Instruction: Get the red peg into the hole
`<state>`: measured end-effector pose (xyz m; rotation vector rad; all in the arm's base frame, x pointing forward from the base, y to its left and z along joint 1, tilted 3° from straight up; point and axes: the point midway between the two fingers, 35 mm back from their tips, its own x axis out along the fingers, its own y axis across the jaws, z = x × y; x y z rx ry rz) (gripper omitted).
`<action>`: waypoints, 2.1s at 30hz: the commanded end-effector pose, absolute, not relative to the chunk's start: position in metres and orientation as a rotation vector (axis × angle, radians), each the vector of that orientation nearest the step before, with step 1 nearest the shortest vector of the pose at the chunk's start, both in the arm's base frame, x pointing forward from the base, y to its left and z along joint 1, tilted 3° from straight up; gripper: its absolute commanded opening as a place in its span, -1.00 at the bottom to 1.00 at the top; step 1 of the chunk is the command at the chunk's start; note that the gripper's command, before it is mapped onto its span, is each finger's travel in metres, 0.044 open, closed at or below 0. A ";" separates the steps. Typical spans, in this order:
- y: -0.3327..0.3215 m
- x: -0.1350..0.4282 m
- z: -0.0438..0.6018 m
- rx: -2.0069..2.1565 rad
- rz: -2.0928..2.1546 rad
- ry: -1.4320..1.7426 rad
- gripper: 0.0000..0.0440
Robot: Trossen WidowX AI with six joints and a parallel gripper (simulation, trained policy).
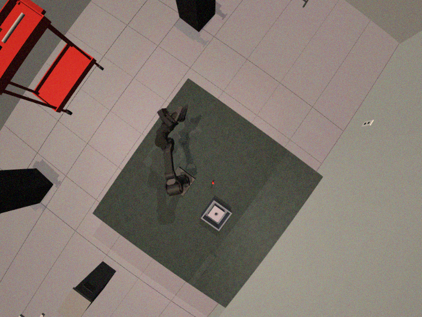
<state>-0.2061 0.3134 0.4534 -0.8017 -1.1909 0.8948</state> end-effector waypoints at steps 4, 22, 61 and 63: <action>0.323 -0.182 0.461 -0.757 0.884 -1.149 1.00; 0.384 -0.007 0.424 -0.640 1.010 -0.793 1.00; 0.272 0.202 0.264 -0.045 0.771 0.482 1.00; 0.265 0.205 0.255 -0.011 0.736 0.537 1.00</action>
